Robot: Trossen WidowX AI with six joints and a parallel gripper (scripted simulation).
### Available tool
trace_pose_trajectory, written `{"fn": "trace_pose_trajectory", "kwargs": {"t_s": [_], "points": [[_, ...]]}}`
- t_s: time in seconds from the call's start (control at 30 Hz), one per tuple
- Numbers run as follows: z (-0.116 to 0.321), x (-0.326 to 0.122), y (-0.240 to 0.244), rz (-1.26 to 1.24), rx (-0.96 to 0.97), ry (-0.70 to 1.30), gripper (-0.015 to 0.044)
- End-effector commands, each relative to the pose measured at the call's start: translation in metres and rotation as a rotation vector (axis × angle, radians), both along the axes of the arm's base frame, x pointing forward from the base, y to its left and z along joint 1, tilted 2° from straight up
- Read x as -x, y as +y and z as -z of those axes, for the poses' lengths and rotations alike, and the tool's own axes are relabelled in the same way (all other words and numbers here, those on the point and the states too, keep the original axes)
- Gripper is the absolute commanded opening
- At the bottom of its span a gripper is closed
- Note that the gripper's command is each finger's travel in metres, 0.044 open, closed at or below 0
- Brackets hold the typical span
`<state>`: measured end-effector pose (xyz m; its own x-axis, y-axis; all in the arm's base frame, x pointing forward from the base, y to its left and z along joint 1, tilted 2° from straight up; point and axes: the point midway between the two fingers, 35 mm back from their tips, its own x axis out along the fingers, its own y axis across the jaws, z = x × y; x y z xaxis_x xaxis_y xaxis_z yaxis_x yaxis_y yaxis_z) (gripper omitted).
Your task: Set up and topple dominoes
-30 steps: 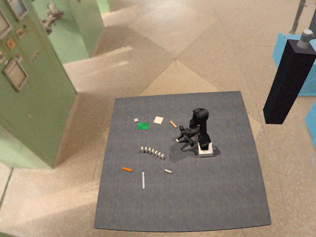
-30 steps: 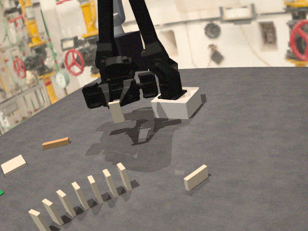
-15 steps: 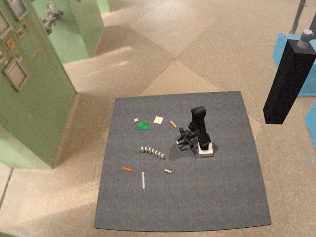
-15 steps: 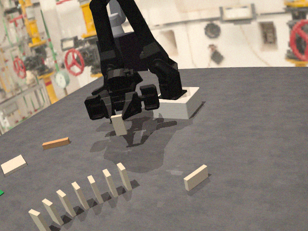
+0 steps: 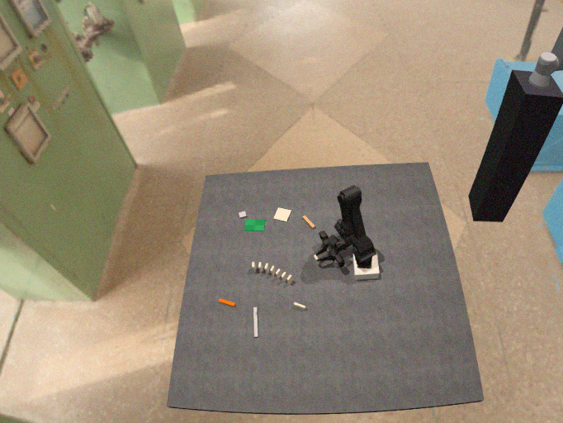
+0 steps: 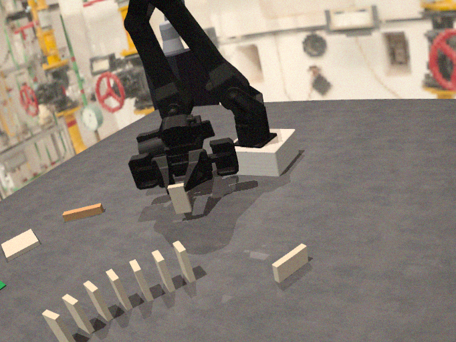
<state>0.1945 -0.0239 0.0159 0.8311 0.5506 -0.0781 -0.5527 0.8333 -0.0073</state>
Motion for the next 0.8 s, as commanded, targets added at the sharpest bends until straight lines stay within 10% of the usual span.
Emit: {"fn": "trace_pose_trajectory", "kwargs": {"t_s": [0.0, 0.77], "points": [[0.003, 0.001, 0.002, 0.001, -0.009, -0.002, 0.0107], [0.014, 0.001, 0.009, -0.001, -0.016, -0.007, 0.0107]]}}
